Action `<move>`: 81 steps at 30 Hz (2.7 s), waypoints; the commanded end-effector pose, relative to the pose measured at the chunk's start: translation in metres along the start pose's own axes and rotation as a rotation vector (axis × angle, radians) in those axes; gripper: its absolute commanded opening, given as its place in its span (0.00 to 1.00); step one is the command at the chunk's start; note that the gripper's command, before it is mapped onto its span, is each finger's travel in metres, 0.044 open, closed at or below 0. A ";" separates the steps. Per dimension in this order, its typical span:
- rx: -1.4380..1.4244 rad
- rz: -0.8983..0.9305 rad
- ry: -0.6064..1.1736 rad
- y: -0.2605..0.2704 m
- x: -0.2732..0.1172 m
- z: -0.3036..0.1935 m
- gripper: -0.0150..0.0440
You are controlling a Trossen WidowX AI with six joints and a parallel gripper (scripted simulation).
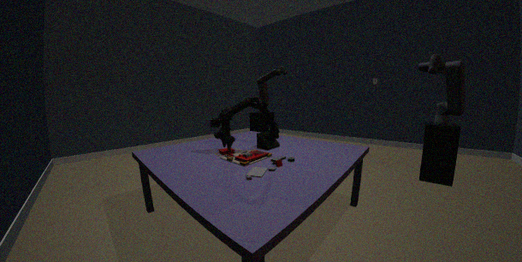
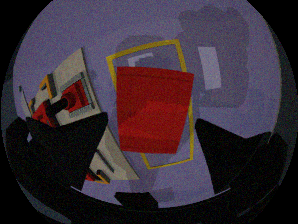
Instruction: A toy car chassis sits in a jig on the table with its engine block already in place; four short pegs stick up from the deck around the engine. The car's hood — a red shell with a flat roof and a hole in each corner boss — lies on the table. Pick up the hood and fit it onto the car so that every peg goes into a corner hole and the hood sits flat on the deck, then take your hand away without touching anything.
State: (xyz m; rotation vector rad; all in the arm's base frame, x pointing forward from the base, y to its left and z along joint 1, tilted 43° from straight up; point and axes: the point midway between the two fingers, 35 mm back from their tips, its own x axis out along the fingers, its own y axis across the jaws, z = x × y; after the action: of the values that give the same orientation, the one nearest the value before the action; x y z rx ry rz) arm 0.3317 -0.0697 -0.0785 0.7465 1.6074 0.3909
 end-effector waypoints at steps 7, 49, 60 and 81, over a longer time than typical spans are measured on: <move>0.007 0.006 0.002 0.000 0.005 -0.001 1.00; 0.001 0.001 0.001 0.000 0.019 0.000 0.80; 0.002 0.001 0.000 0.000 0.010 0.000 0.44; 0.003 -0.002 0.000 -0.001 -0.062 0.000 0.25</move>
State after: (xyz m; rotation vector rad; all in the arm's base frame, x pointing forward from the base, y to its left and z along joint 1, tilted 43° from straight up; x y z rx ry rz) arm 0.3326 -0.1043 -0.0410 0.7588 1.6115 0.3866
